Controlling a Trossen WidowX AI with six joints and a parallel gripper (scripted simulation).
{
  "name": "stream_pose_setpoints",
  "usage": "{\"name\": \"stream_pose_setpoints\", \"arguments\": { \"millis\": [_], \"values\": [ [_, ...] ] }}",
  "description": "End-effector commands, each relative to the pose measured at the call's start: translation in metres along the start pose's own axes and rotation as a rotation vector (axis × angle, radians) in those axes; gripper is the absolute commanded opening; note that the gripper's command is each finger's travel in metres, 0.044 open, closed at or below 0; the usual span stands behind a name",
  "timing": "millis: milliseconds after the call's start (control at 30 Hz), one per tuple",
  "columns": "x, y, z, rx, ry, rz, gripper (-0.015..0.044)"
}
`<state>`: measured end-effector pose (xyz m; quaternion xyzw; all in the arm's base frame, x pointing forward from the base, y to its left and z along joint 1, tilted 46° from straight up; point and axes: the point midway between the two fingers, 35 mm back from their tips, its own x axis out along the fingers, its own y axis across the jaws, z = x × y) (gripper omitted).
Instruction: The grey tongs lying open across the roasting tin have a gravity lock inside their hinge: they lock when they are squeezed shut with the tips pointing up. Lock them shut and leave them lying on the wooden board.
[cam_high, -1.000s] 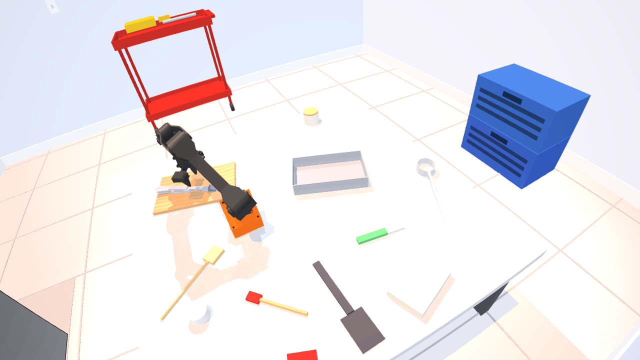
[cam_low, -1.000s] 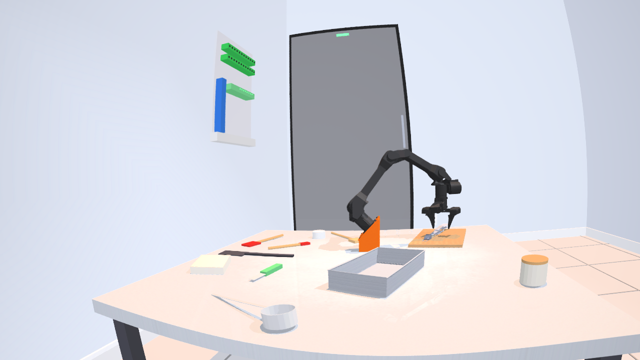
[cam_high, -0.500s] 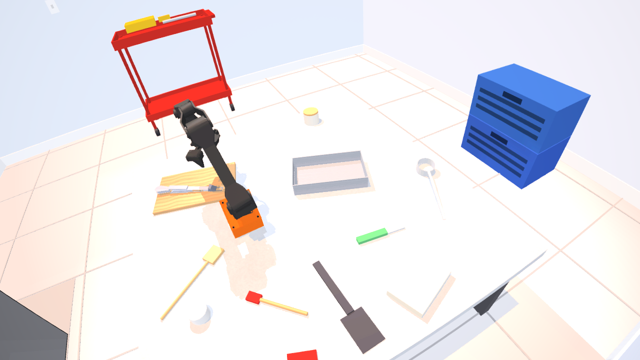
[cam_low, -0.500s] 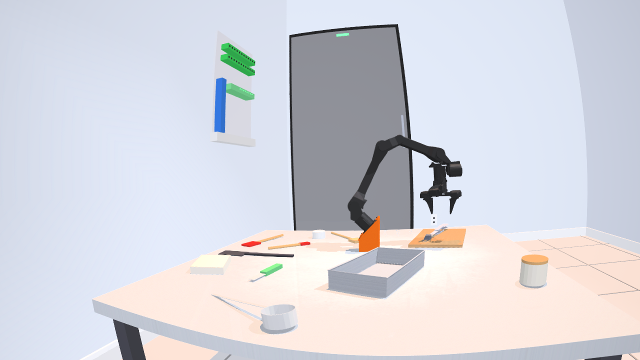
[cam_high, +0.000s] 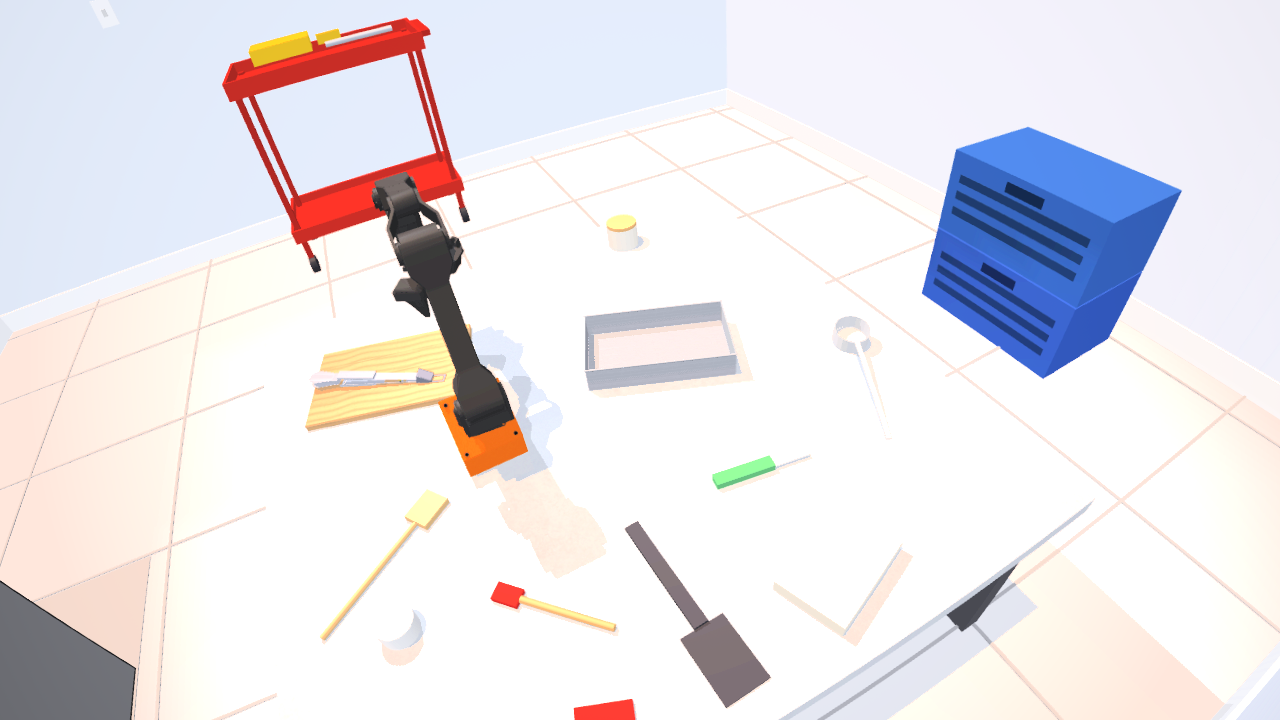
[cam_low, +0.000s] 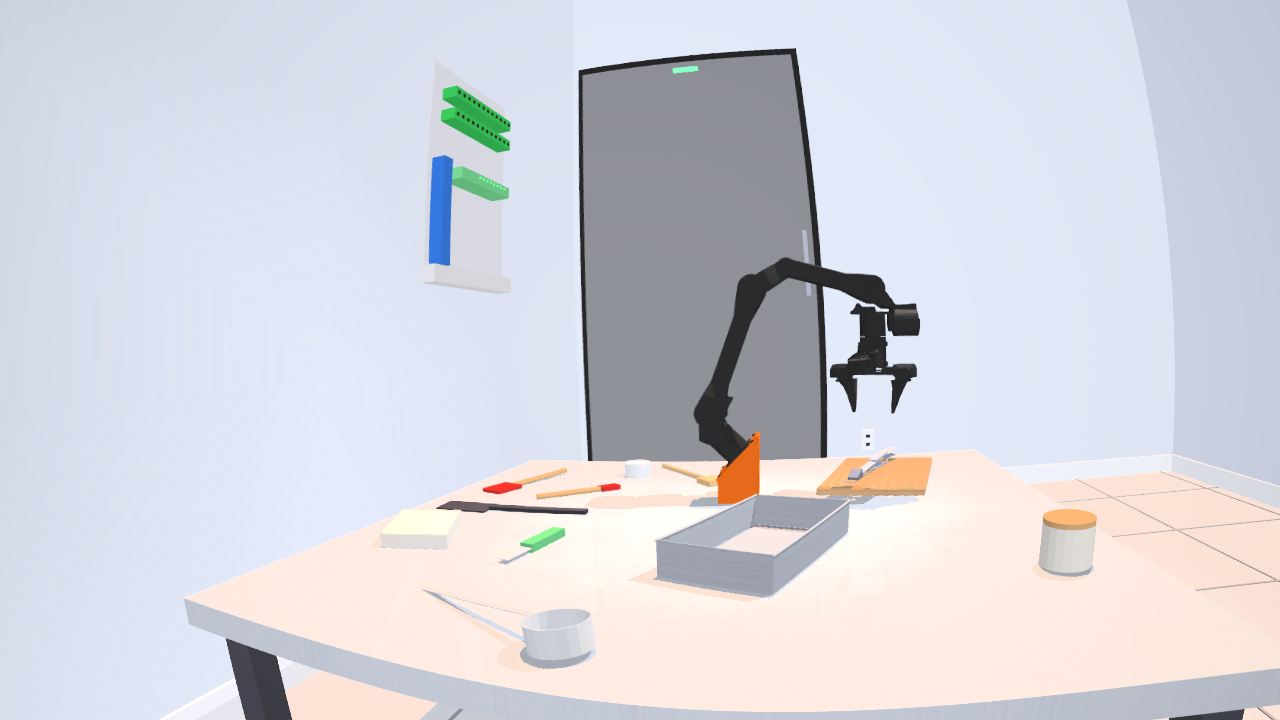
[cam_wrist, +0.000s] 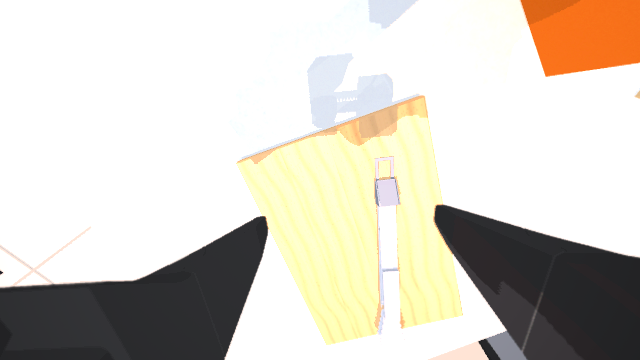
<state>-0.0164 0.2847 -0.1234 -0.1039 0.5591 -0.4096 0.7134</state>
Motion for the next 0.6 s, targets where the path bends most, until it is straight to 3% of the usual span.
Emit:
{"name": "stream_pose_setpoints", "arguments": {
  "millis": [0, 567],
  "values": [
    [-0.0317, 0.0002, -0.0005, 0.003, 0.013, 0.019, 0.0440],
    [-0.0385, -0.0006, -0.0007, 0.005, 0.015, 0.019, 0.0440]
  ]
}}
